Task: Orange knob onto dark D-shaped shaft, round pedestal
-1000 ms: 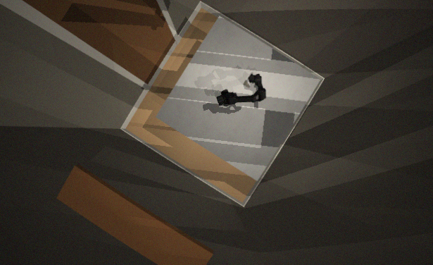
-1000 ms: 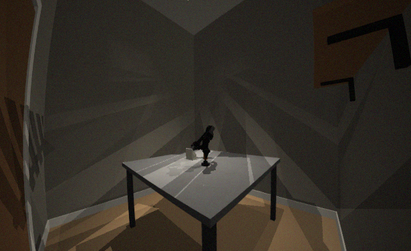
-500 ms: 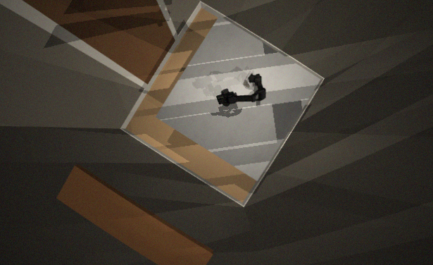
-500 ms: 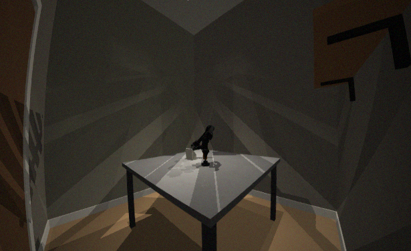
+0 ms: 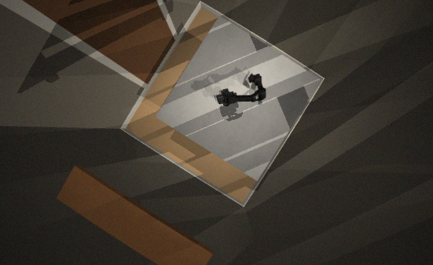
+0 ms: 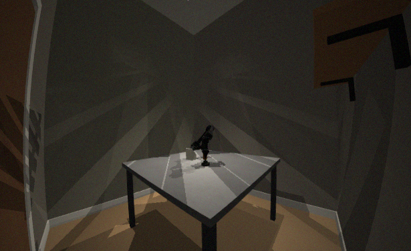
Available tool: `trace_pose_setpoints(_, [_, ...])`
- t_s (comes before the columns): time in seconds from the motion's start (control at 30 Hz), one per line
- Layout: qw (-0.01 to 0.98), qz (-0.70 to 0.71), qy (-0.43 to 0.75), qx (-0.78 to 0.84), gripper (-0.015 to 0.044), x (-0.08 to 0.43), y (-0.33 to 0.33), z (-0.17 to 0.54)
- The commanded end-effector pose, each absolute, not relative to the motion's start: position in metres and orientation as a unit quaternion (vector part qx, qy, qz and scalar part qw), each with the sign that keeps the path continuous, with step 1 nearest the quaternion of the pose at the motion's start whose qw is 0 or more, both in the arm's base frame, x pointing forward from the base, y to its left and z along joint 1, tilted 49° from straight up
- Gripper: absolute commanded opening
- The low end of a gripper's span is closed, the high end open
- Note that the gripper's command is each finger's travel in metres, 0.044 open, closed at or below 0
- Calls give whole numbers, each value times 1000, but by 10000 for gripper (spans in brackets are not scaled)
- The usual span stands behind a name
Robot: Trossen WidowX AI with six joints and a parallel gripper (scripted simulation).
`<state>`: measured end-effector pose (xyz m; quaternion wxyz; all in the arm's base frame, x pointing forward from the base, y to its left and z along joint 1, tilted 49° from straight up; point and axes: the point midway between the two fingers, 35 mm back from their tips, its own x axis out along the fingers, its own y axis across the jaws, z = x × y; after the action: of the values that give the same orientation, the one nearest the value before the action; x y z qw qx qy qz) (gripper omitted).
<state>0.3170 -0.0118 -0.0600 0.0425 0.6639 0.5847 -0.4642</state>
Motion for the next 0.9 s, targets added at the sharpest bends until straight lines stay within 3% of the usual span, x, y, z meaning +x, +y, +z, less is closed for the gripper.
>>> trace_pose_setpoints(0.0, [44, -465, 583, 665, 0, 319, -14, -58])
trace_pose_setpoints(0.87, [27, -480, 571, 666, 0, 322, -10, -60])
